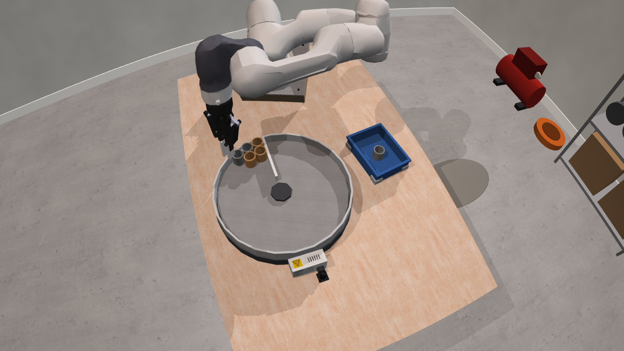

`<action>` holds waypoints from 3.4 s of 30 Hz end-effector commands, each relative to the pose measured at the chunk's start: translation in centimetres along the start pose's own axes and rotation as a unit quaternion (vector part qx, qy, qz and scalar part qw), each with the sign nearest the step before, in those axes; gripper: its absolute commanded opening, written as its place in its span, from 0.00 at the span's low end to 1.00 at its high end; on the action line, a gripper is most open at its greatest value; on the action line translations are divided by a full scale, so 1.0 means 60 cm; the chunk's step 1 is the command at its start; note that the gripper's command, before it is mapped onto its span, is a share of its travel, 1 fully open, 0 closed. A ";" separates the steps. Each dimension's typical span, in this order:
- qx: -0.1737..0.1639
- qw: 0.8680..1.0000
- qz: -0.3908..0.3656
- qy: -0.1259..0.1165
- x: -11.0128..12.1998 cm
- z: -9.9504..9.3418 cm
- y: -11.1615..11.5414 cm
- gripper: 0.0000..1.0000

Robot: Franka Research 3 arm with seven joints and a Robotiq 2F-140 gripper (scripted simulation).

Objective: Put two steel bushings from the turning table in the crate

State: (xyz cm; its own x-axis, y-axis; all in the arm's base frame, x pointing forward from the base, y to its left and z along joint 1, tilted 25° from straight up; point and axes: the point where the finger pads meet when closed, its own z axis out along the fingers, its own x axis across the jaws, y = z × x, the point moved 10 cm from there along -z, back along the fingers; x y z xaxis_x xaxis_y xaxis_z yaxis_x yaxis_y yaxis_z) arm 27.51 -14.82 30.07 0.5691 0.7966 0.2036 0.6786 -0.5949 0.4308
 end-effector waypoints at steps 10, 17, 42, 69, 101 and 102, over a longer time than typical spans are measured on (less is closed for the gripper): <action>0.004 0.988 -0.156 -0.003 0.001 -0.001 -0.002 0.10; 0.007 0.977 -0.214 -0.003 0.002 -0.001 -0.003 0.10; 0.017 0.911 -0.411 0.000 0.006 -0.002 -0.009 0.10; 0.026 0.792 -0.610 0.007 0.011 -0.002 -0.016 0.10; 0.029 0.745 -0.666 0.011 0.012 -0.002 -0.018 0.10; 0.029 0.745 -0.666 0.011 0.012 -0.002 -0.018 0.10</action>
State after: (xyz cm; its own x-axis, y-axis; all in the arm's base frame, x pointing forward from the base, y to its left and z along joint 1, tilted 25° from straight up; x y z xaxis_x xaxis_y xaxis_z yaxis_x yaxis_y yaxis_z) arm 27.21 -13.54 29.92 -0.6234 0.6974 -0.3535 0.6638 0.7110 0.2320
